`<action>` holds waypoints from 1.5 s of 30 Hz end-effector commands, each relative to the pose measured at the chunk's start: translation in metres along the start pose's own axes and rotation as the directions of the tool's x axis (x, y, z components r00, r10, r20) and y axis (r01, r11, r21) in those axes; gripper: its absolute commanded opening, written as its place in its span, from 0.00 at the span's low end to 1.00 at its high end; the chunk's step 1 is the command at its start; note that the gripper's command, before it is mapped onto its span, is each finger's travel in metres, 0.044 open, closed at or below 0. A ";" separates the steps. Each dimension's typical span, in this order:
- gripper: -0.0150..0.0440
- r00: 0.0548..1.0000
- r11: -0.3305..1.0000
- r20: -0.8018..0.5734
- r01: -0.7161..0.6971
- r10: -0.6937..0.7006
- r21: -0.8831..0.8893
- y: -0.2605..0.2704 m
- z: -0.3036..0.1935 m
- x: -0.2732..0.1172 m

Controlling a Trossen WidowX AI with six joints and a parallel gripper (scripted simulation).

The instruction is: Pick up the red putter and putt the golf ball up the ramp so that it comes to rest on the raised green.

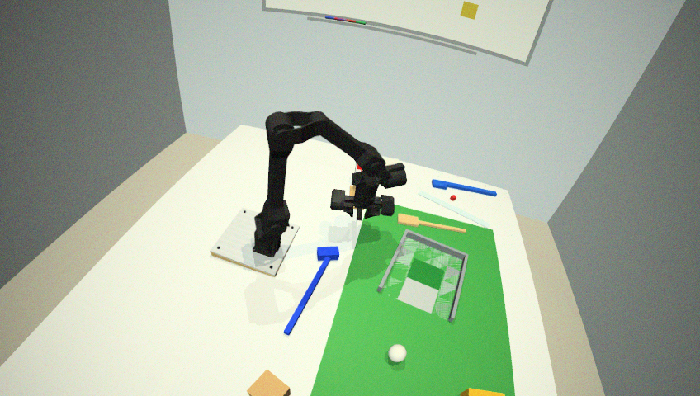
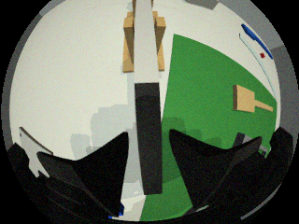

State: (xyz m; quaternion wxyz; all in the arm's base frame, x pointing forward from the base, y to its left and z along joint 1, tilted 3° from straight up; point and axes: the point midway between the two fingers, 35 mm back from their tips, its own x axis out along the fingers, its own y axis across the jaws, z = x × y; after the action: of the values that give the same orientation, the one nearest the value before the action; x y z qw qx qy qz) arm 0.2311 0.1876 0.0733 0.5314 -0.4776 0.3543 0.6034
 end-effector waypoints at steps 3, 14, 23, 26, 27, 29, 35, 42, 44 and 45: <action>0.33 1.000 1.000 0.000 0.000 0.000 0.000 0.000 0.000 0.000; 0.25 1.000 1.000 0.000 0.000 0.000 0.000 -0.002 0.004 -0.012; 0.25 1.000 1.000 0.001 0.000 0.000 0.000 -0.005 0.018 -0.057; 0.25 1.000 1.000 0.001 -0.001 0.001 0.000 -0.003 0.022 -0.073; 0.25 1.000 1.000 0.001 -0.001 0.001 0.000 -0.003 0.023 -0.078; 0.25 1.000 1.000 0.001 -0.001 0.001 0.000 -0.001 0.025 -0.089; 0.25 1.000 1.000 -0.008 0.000 0.000 0.009 -0.002 0.023 -0.091; 0.25 0.999 0.990 -0.023 0.026 -0.023 0.139 -0.013 -0.001 -0.098; 0.25 0.999 0.983 -0.030 0.035 -0.030 0.183 -0.017 -0.011 -0.101; 0.25 0.999 0.978 -0.035 0.040 -0.034 0.204 -0.019 -0.015 -0.103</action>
State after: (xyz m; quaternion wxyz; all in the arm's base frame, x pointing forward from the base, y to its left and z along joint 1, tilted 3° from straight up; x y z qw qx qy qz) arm 0.2437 0.1562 0.1667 0.5684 -0.4487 0.3985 0.5629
